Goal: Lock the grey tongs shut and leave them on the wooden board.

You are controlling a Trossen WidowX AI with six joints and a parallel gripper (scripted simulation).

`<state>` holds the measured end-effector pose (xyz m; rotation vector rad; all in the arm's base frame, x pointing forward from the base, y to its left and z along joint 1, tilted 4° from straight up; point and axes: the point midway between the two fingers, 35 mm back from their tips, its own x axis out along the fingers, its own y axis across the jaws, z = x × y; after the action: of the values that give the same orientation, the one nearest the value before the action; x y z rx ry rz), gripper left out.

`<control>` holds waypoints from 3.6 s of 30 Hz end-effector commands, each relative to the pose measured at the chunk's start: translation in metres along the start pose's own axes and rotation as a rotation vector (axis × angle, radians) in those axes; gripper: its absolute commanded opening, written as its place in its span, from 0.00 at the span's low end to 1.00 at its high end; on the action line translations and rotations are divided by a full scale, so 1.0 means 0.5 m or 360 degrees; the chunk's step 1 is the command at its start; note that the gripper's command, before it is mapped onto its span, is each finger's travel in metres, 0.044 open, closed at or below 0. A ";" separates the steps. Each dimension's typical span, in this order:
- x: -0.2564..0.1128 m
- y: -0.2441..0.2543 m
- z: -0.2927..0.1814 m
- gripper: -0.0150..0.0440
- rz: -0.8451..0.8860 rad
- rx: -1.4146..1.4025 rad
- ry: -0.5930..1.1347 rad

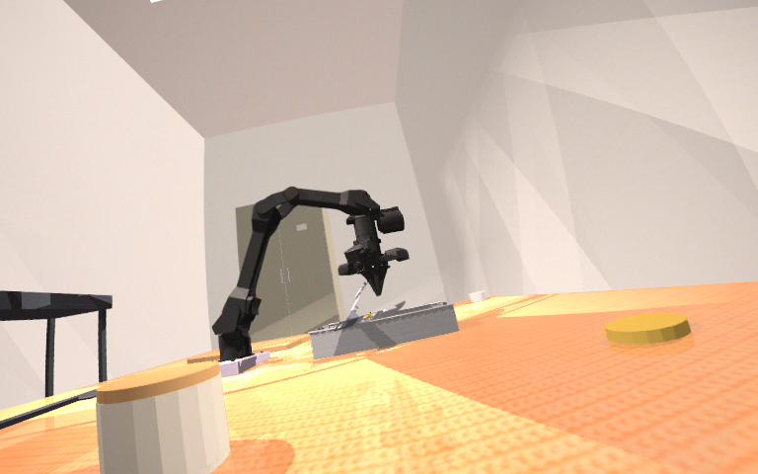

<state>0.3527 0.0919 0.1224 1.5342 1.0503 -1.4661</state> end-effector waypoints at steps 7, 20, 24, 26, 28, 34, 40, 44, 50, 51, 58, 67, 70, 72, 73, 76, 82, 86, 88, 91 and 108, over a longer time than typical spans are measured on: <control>0.006 -0.034 0.003 0.00 -0.0012 0.0004 0.0001; 0.004 -0.041 0.004 0.00 -0.0004 -0.0002 0.0000; 0.004 -0.041 0.004 0.00 -0.0004 -0.0002 0.0000; 0.004 -0.041 0.004 0.00 -0.0004 -0.0002 0.0000; 0.004 -0.041 0.004 0.00 -0.0004 -0.0002 0.0000; 0.004 -0.041 0.004 0.00 -0.0004 -0.0002 0.0000; -0.008 -0.040 0.002 0.09 0.0000 -0.0001 0.0003; -0.074 -0.036 -0.001 0.27 0.0021 0.0003 0.0020; -0.191 -0.047 0.006 0.53 0.0058 0.0011 0.0048; -0.191 -0.047 0.006 0.58 0.0058 0.0011 0.0048; -0.178 -0.042 0.002 0.89 0.0089 0.0012 0.0069; -0.126 -0.035 0.048 1.00 0.0050 -0.0123 0.0031; -0.082 -0.036 0.091 1.00 0.0018 -0.0246 0.0008; -0.053 -0.041 0.119 1.00 -0.0005 -0.0323 -0.0002; -0.046 -0.042 0.127 1.00 -0.0011 -0.0344 -0.0005; -0.043 -0.043 0.129 1.00 -0.0013 -0.0351 -0.0006; -0.043 -0.041 0.133 1.00 -0.0013 -0.0351 -0.0006; -0.042 -0.041 0.133 1.00 -0.0013 -0.0351 -0.0006; -0.038 -0.040 0.133 1.00 -0.0013 -0.0351 -0.0006; -0.029 -0.039 0.132 1.00 -0.0012 -0.0351 -0.0006; 0.027 -0.034 0.129 1.00 -0.0012 -0.0351 -0.0006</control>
<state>0.3135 0.0390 0.1124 1.3750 1.1706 -1.3033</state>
